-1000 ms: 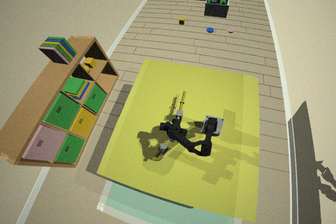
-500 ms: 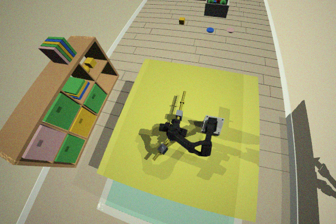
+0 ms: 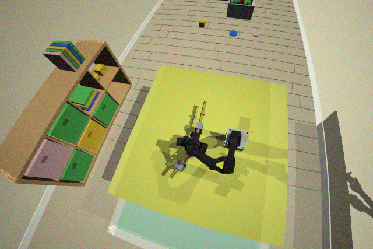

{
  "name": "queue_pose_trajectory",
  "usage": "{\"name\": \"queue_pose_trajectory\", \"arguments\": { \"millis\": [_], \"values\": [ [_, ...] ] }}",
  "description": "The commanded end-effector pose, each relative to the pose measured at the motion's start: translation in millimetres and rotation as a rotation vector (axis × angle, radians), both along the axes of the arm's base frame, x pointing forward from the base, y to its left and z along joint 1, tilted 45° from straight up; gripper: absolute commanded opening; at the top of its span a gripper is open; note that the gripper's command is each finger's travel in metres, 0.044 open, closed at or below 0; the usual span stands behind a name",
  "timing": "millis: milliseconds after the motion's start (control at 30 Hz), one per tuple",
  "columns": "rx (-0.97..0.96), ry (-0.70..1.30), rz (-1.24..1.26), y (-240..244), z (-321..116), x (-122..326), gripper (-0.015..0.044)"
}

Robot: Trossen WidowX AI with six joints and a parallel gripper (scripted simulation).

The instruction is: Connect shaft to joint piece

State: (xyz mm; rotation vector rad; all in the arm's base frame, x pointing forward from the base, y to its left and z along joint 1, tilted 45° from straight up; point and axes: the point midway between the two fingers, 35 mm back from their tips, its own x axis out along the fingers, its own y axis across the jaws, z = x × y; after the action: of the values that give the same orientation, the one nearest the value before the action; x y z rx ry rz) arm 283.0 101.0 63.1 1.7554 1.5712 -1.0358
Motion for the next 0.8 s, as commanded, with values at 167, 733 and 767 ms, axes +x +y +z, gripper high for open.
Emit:
{"name": "queue_pose_trajectory", "arguments": {
  "millis": [167,733,767],
  "values": [
    [0.000,0.000,0.000,0.0,0.0,0.0,0.0026],
    [0.000,0.000,0.000,0.0,0.0,0.0,0.0409],
    [0.000,0.000,0.000,0.0,0.0,0.0,0.0436]
  ]
}}
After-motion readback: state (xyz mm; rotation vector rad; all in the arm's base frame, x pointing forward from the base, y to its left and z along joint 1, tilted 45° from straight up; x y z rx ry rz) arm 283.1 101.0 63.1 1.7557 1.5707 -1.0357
